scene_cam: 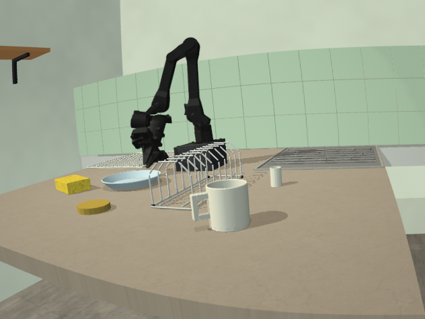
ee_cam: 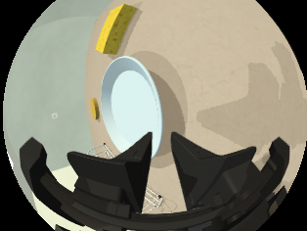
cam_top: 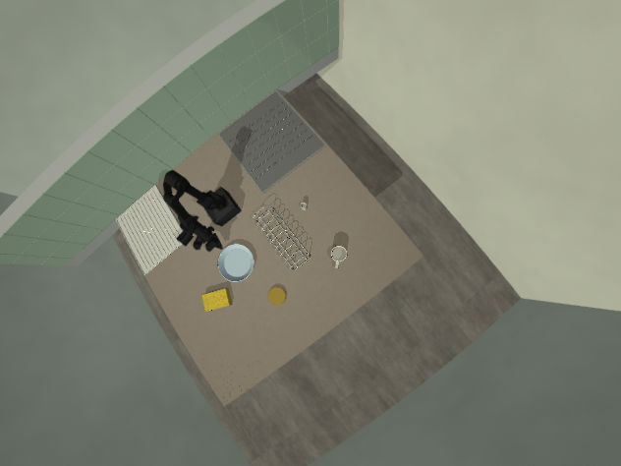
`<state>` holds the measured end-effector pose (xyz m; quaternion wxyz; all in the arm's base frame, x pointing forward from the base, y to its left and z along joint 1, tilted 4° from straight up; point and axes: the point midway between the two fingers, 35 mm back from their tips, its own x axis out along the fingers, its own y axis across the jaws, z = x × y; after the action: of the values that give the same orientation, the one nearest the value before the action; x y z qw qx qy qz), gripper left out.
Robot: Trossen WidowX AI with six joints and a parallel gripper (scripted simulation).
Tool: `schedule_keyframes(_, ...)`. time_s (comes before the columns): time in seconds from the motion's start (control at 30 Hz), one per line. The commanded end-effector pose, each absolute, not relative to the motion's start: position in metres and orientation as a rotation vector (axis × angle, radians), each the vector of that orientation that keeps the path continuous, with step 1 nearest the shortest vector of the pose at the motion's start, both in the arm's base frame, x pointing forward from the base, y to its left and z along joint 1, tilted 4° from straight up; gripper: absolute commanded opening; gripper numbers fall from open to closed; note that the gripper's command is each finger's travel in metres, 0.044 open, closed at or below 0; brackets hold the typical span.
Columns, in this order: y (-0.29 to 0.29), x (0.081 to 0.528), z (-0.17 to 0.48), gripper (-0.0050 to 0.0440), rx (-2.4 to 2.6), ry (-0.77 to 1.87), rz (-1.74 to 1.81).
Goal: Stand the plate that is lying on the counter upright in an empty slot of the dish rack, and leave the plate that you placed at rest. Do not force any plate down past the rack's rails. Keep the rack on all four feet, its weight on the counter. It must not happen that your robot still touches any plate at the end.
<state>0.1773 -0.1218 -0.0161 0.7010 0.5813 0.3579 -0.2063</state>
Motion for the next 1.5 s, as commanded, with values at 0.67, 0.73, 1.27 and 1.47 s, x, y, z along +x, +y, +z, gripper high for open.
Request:
schedule_keyframes(0.67,-0.1200,0.1796,-0.0200,0.0092,1.301,0.800,-0.459)
schedule_keyframes(0.73,-0.1199,0.1799,-0.0203,0.0092,1.301,0.800,-0.459)
schedule_keyframes(1.27,-0.1196,0.1817,-0.0224,0.0092,1.301,0.800,-0.459)
schedule_keyframes(1.47,-0.1194,0.1825,-0.0233,0.0092,1.301,0.800,-0.459)
